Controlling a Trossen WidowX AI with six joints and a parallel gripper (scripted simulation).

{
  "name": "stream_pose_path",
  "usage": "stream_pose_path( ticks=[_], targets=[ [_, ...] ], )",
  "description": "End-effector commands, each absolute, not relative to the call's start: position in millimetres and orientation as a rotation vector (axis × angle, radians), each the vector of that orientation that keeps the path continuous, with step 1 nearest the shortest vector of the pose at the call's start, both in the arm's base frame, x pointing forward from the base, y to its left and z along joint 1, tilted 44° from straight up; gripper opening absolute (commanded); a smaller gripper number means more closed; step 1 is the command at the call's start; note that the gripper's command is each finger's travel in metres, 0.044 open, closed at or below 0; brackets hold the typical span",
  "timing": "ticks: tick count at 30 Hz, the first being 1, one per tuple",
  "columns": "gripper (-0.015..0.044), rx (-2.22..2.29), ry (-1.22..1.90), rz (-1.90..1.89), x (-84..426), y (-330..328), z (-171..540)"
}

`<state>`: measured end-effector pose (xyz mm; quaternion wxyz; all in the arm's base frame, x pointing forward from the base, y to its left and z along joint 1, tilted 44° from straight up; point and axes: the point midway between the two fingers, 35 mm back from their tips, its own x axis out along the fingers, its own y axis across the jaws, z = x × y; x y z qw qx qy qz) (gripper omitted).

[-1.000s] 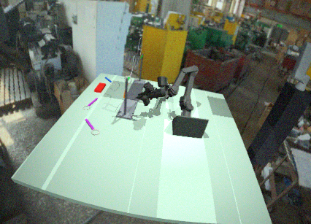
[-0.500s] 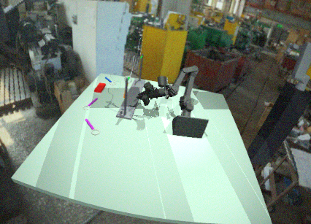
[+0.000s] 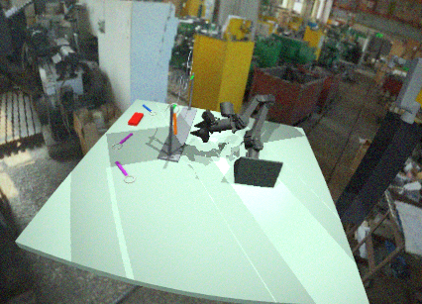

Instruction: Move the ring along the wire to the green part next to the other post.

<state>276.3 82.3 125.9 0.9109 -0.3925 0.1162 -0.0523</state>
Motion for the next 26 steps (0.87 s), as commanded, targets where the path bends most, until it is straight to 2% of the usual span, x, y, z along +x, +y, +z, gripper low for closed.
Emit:
stream_pose_path(
  ticks=[1, 3, 26],
  targets=[
    [0.0396, -0.803, 0.233, -0.112, 260.5, 82.9, 129.2],
    [0.044, -0.803, 0.233, -0.112, 260.5, 82.9, 129.2],
    [0.044, -0.803, 0.233, -0.112, 260.5, 82.9, 129.2]
  ],
)
